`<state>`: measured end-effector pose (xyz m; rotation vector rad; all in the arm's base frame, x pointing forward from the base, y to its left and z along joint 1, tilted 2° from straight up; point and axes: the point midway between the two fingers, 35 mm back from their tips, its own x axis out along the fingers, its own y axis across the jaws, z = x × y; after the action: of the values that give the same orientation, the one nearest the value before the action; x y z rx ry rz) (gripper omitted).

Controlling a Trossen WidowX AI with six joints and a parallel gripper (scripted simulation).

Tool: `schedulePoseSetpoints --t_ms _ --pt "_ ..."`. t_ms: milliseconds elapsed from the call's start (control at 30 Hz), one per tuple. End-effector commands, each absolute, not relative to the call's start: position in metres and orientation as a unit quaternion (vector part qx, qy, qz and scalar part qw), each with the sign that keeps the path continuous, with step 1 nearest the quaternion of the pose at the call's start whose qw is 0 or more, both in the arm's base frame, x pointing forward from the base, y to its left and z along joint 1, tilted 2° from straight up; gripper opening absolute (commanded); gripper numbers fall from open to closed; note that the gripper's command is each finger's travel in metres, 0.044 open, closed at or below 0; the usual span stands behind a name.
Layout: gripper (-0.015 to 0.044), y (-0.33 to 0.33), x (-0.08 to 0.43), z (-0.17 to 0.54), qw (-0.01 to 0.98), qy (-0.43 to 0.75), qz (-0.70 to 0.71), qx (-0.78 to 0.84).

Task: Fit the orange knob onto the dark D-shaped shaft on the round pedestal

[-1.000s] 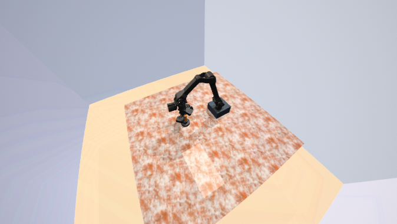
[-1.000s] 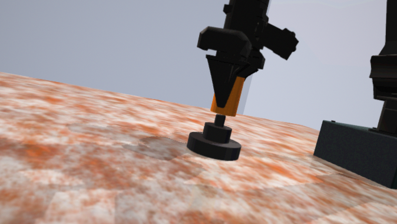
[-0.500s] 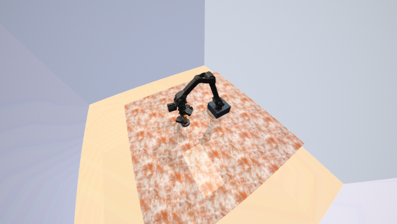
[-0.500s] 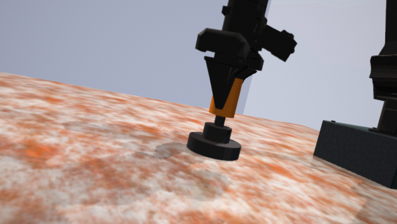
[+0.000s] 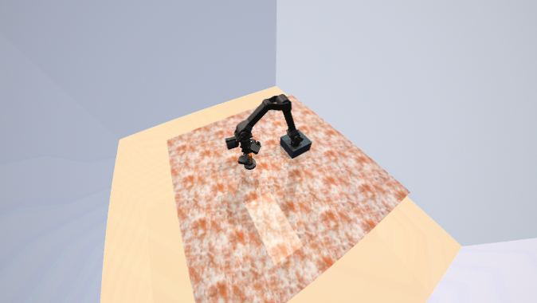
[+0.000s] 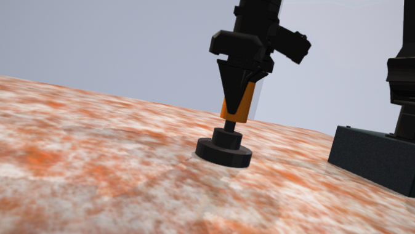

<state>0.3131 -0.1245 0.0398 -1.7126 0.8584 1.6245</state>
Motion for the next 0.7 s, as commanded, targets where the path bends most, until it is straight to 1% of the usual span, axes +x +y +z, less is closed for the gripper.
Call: schedulePoseSetpoints --t_ms 0,67,667 --pt "0.0 -0.1235 0.3126 0.0444 0.274 0.287 0.63 -0.668" --pt "0.0 -0.1236 0.3129 0.0447 0.26 0.274 0.635 -0.673" --pt "0.0 -0.1252 0.3163 0.0407 0.26 0.274 0.635 -0.673"
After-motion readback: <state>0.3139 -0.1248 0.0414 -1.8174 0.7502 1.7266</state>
